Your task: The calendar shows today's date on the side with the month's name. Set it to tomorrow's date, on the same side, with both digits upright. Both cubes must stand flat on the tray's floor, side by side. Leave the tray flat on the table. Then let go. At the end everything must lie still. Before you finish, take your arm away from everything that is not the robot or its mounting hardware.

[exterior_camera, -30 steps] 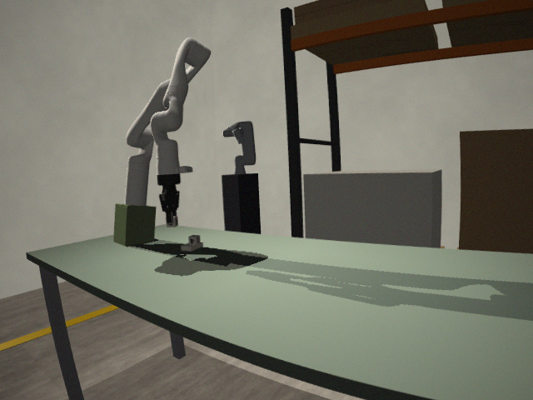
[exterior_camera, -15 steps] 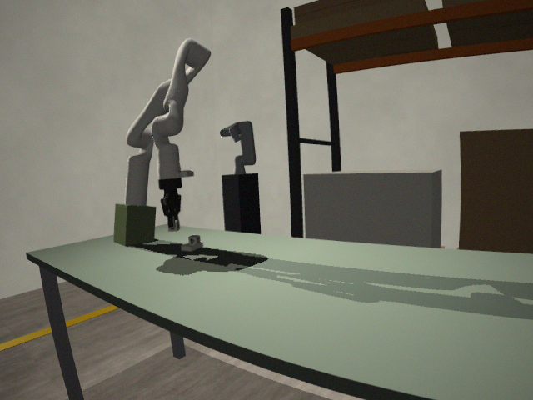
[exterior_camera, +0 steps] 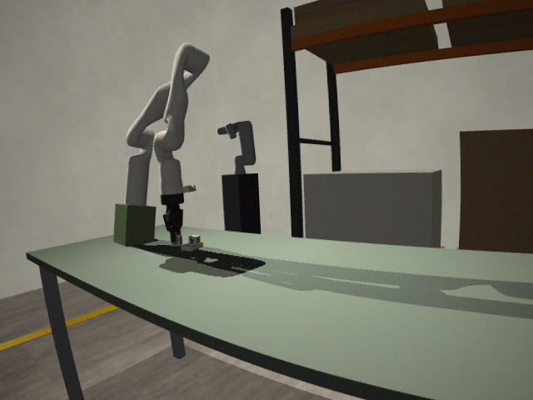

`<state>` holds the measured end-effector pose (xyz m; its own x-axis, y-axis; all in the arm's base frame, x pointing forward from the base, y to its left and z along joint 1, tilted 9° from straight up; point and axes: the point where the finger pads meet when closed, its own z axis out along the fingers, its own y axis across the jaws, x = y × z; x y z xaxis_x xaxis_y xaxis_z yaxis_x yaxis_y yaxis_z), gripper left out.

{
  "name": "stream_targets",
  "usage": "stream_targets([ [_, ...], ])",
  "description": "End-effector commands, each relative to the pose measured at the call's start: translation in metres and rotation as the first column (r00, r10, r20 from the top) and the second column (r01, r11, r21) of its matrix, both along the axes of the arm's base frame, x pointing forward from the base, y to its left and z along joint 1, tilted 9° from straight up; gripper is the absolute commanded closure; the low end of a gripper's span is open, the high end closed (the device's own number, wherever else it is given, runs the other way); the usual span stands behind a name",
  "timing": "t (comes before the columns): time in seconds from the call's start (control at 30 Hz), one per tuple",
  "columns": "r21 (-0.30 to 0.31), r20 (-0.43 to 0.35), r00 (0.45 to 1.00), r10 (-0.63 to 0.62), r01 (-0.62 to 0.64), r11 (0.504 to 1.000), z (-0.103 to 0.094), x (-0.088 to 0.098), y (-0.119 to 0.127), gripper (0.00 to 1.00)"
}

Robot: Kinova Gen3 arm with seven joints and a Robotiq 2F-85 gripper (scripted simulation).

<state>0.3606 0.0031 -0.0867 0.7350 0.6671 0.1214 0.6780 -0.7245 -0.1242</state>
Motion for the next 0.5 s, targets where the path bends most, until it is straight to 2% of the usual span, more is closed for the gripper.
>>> stream_targets([
  [0.0,-0.006,-0.010,1.000,-0.009,0.009,1.000,-0.016,-0.003,-0.005,0.72],
  [0.17,-0.006,-0.010,1.000,-0.009,0.009,1.000,-0.027,-0.003,-0.003,0.72],
  [0.47,-0.006,-0.013,1.000,-0.010,0.010,1.000,-0.033,-0.005,-0.002,0.72],
])
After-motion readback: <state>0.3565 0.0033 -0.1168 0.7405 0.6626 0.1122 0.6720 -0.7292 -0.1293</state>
